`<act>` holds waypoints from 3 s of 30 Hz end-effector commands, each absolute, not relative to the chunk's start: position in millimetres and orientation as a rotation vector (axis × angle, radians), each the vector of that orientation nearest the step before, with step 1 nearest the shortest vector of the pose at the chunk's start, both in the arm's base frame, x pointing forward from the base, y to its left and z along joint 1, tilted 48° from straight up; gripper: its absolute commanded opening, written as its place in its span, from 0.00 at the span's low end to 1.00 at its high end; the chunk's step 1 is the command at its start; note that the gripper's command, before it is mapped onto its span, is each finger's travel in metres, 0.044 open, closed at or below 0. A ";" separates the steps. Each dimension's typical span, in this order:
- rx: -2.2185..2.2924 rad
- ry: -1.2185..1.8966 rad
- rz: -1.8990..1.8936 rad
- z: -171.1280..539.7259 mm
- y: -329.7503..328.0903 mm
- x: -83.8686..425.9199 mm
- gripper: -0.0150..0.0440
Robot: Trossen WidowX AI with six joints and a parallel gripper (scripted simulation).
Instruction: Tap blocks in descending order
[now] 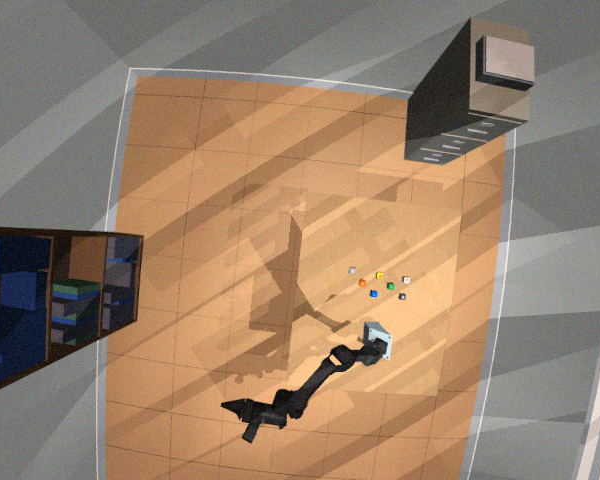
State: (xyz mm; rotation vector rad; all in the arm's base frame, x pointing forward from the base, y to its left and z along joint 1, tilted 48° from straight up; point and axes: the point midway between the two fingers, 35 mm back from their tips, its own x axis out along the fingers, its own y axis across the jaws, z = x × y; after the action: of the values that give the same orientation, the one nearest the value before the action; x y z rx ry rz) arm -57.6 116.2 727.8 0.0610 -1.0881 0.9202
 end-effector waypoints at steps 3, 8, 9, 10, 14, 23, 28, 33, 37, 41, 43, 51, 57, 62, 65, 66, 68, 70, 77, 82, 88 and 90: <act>0.011 -1.135 0.876 725.9 125.8 -70.6 0.93; -0.183 -1.268 0.752 711.4 175.6 -104.2 0.93; -0.227 -1.289 0.733 706.9 188.4 -108.3 0.93; -0.271 -1.307 0.715 701.9 202.0 -111.4 0.93; -0.445 -1.357 0.664 679.1 256.6 -112.1 0.93; -0.817 -1.344 0.628 613.0 369.9 -58.1 0.93; -0.985 -1.282 0.638 574.5 412.8 -9.3 0.93; -1.135 -1.192 0.668 531.4 444.4 46.6 0.93; -1.241 -1.101 0.702 494.6 460.6 94.5 0.93; -1.332 -0.992 0.738 456.8 467.7 144.4 0.93; -1.371 -0.933 0.757 437.8 467.9 169.4 0.93; -1.483 -0.662 0.830 360.4 447.2 267.7 0.93; -1.521 -0.432 0.891 298.7 414.3 331.8 0.93; -1.521 -0.227 0.942 245.6 377.2 376.2 0.93; -1.504 -0.098 0.969 213.8 350.1 398.9 0.93; -1.495 -0.054 0.977 203.3 340.4 405.8 0.93; -1.474 0.035 0.992 182.3 319.9 418.2 0.93; -1.446 0.125 1.006 161.6 298.2 428.9 0.93; -1.299 0.445 1.035 91.6 214.9 450.9 0.93; -1.141 0.673 1.036 44.7 151.0 450.5 0.93; -0.885 0.940 1.013 -6.8 74.2 430.4 0.93; -0.780 1.025 0.998 -22.5 49.5 418.8 0.93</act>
State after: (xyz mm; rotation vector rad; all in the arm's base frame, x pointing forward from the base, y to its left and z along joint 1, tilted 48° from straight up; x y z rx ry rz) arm 441.2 90.6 8.9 -0.9589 0.8674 1.0105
